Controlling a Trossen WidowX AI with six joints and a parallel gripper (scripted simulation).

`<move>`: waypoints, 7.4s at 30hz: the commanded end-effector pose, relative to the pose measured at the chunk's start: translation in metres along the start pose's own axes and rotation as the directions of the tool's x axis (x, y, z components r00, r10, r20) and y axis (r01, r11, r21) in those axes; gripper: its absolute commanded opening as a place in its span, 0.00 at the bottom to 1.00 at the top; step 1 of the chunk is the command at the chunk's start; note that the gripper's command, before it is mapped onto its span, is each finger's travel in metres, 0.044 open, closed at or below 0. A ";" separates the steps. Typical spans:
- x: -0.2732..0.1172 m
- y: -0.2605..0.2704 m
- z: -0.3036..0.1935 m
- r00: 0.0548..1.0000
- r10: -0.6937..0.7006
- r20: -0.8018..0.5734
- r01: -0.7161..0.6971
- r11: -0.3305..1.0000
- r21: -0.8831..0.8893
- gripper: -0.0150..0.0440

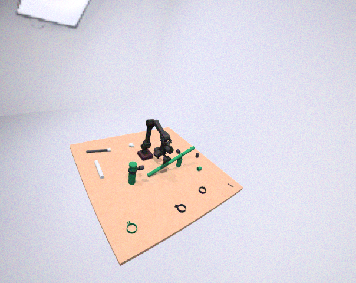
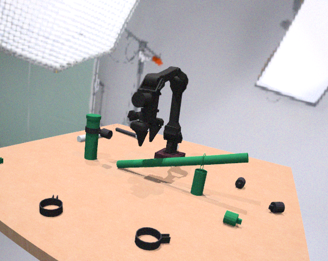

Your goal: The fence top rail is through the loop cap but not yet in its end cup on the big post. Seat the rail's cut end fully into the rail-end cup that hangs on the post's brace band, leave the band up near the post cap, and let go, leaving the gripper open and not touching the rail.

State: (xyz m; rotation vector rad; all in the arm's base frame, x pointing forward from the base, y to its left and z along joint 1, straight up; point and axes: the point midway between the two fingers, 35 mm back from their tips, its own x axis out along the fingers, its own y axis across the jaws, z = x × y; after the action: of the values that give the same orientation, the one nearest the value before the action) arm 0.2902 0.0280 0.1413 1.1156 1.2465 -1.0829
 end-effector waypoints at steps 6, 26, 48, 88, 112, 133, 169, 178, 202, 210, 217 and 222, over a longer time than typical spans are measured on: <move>0.033 0.001 -0.001 1.000 0.001 -0.002 -0.001 1.000 0.012 1.00; 0.064 0.002 -0.001 1.000 0.001 -0.002 -0.001 1.000 0.012 1.00; 0.099 0.002 -0.001 1.000 0.001 -0.002 -0.001 1.000 0.012 1.00; 0.065 0.001 0.017 0.987 -0.008 0.160 0.007 1.000 0.011 0.25; 0.033 -0.003 0.029 0.959 -0.024 0.282 0.022 1.000 0.009 0.25; 0.025 0.000 0.032 0.959 -0.023 0.282 0.022 1.000 0.009 0.25; 0.026 -0.001 0.054 0.961 -0.035 0.275 0.035 0.999 0.005 0.25; 0.026 -0.001 0.054 0.961 -0.035 0.275 0.035 0.999 0.005 0.25; 0.028 -0.001 0.050 0.964 -0.036 0.263 0.037 0.999 0.004 0.25; 0.027 -0.001 0.050 0.964 -0.036 0.264 0.037 0.999 0.004 0.25; 0.027 -0.001 0.051 0.963 -0.036 0.267 0.037 0.999 0.003 0.25; 0.026 -0.001 0.052 0.962 -0.036 0.269 0.037 0.999 0.003 0.25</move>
State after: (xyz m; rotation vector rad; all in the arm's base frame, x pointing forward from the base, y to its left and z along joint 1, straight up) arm 0.2967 -0.0219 0.1138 0.9158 1.0605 -1.2158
